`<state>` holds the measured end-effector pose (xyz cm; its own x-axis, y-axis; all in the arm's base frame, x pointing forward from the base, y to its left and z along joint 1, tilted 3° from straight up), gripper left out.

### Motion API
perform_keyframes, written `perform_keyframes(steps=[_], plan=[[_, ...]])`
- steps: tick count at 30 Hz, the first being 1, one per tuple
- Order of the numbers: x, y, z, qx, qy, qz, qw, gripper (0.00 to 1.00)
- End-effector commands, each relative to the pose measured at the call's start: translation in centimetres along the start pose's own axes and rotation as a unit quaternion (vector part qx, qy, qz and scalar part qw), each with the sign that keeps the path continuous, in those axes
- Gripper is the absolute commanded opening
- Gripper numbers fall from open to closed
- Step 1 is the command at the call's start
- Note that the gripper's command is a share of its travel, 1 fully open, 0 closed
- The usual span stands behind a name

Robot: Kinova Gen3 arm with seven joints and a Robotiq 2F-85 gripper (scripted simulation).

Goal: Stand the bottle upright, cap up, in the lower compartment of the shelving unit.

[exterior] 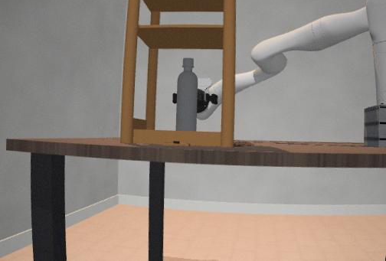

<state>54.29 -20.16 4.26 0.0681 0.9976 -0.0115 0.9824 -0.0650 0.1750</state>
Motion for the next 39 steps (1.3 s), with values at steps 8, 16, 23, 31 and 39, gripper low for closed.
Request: perform_keyframes(steps=[8,16,23,31,39], plan=[[-0.3,0.5,-3.0,-0.003,-0.002,0.001,1.000,0.70],[-0.3,0.8,-5.0,-0.003,-0.002,0.001,1.000,0.70],[-0.3,1.1,-7.3,-0.003,-0.002,0.001,1.000,0.70],[-0.3,1.3,-8.6,-0.003,-0.002,0.001,1.000,0.70],[-0.3,1.3,-9.1,-0.003,-0.002,0.001,1.000,0.70]])
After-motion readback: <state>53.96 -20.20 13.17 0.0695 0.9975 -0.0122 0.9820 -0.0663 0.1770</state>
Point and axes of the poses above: the point where the finger pads meet when closed, its own x axis out along the fingers, its own y axis across the jaws, z = x × y, the point moved 7 cm from there along -x, back along the fingers, and after that the axes turned 8 degrees about -x, right-handed, at the moved point
